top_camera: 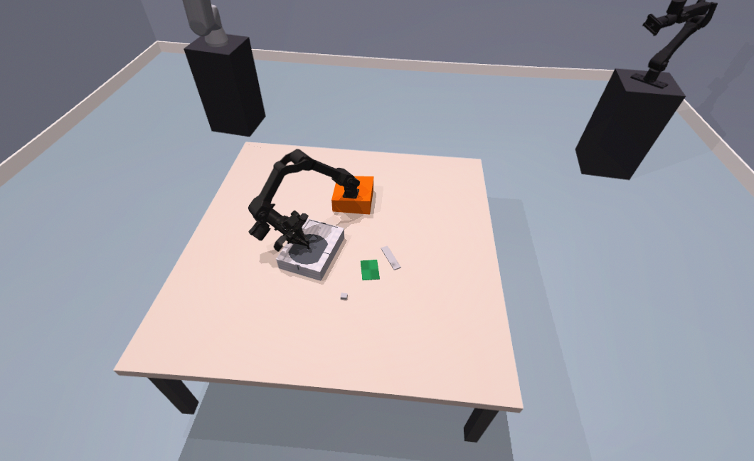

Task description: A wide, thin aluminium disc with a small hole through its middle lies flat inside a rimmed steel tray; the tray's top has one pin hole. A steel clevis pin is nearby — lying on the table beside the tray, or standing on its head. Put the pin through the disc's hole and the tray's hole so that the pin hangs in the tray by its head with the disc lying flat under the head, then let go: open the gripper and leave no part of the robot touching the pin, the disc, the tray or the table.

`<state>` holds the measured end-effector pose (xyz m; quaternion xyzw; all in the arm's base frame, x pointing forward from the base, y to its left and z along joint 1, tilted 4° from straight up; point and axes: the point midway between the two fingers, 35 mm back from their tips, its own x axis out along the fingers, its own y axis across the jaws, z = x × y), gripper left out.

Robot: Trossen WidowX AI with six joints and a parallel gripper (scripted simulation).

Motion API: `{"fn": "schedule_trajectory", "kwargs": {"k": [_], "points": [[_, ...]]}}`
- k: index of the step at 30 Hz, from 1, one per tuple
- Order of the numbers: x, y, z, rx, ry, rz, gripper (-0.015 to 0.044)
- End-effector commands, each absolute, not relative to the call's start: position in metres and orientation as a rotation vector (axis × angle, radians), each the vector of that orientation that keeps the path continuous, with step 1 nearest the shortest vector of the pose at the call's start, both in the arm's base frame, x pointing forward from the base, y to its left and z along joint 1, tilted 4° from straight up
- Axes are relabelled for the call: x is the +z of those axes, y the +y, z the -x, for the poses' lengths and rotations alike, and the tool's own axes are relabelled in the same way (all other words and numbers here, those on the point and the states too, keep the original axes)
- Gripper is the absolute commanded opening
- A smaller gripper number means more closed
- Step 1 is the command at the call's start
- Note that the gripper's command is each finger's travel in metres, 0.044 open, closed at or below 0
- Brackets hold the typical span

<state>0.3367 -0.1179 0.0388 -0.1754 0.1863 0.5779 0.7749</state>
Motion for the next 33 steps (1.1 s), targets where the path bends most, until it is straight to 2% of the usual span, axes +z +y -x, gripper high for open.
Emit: {"fn": "schedule_trajectory", "kwargs": {"k": [1, 33], "points": [[0.0378, -0.1183, -0.3371, 1.25, 0.404, 0.379, 0.0], [0.0325, -0.1181, -0.3377, 1.249, 0.404, 0.378, 0.0]]}}
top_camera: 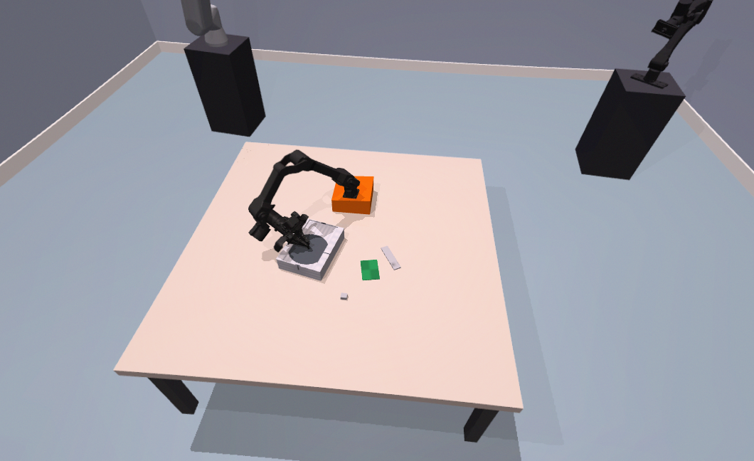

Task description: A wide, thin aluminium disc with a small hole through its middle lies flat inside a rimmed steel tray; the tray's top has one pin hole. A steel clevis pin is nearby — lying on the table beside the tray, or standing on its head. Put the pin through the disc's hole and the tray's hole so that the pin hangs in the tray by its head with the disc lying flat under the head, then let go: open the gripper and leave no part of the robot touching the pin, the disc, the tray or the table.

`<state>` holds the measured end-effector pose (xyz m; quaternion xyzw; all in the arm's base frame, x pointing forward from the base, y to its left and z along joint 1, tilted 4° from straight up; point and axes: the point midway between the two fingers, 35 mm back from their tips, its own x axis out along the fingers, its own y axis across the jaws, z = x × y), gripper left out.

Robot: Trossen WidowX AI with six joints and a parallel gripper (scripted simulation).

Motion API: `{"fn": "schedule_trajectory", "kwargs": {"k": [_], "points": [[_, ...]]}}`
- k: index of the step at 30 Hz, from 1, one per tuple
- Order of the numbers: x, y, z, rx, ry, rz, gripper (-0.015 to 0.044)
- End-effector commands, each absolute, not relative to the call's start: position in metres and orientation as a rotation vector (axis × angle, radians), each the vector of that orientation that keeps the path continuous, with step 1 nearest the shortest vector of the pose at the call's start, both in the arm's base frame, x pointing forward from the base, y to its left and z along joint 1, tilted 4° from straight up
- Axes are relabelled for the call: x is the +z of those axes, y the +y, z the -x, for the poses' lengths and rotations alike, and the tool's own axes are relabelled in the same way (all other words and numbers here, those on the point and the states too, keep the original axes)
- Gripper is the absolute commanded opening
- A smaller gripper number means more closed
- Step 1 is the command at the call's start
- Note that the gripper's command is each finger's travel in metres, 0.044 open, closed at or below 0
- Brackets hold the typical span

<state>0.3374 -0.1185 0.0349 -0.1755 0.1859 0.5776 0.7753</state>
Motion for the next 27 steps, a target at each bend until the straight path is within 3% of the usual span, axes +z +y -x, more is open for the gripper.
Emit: {"fn": "schedule_trajectory", "kwargs": {"k": [1, 22, 27], "points": [[0.0317, -0.118, -0.3378, 1.249, 0.404, 0.378, 0.0], [0.0315, -0.1186, -0.3375, 1.25, 0.403, 0.383, 0.0], [0.0315, -0.1186, -0.3375, 1.25, 0.403, 0.383, 0.0131]]}}
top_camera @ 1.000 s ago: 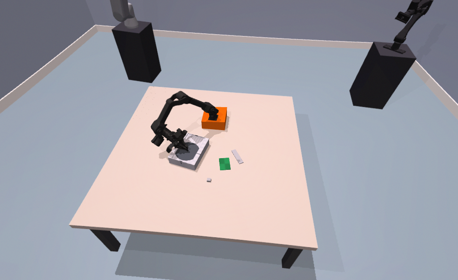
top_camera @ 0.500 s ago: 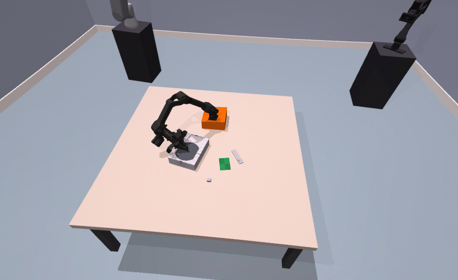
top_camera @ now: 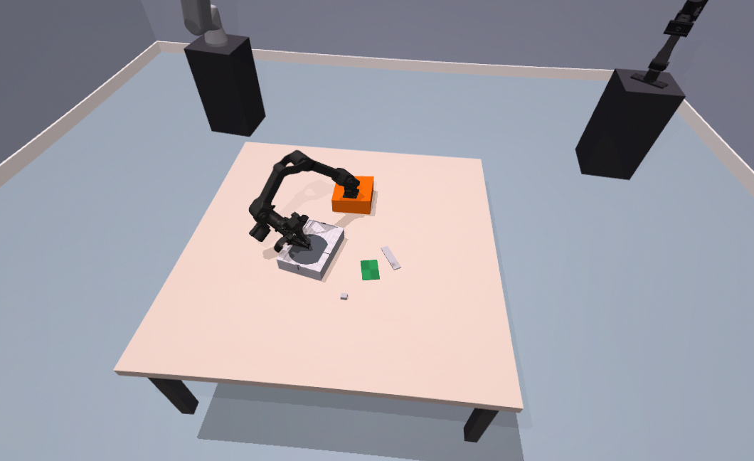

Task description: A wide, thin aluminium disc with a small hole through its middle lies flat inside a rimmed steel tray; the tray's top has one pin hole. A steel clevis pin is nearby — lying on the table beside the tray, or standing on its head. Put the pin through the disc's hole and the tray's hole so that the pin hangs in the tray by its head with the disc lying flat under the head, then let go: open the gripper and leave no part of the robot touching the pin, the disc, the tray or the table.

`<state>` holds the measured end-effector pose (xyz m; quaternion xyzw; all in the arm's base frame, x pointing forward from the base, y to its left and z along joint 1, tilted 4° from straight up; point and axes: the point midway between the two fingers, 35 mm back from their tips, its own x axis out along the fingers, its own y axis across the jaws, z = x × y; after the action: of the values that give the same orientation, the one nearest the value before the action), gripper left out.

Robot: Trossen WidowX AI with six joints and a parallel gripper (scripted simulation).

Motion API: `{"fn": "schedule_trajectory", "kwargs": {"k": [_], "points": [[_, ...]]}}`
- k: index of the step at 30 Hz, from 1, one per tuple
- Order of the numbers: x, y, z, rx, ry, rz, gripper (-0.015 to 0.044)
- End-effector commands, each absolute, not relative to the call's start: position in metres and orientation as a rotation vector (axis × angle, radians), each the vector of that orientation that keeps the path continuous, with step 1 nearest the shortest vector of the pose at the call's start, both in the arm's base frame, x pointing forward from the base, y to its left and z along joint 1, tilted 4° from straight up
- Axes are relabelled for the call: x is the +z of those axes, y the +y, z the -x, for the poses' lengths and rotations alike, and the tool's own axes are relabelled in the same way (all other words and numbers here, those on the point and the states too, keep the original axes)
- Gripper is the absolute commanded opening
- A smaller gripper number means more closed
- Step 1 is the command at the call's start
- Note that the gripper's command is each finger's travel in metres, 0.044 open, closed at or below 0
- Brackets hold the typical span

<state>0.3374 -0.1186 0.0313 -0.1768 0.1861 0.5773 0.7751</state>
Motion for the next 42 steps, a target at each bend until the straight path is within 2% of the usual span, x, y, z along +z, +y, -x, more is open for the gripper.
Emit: {"fn": "schedule_trajectory", "kwargs": {"k": [1, 23, 31, 34, 42], "points": [[0.032, -0.119, -0.337, 1.25, 0.403, 0.383, 0.0157], [0.049, -0.117, -0.337, 1.249, 0.404, 0.378, 0.016], [0.087, -0.183, -0.311, 1.097, 0.503, 0.35, 0.037], [0.092, -0.19, -0.307, 1.078, 0.515, 0.345, 0.044], [0.092, -0.19, -0.307, 1.078, 0.515, 0.345, 0.044]]}}
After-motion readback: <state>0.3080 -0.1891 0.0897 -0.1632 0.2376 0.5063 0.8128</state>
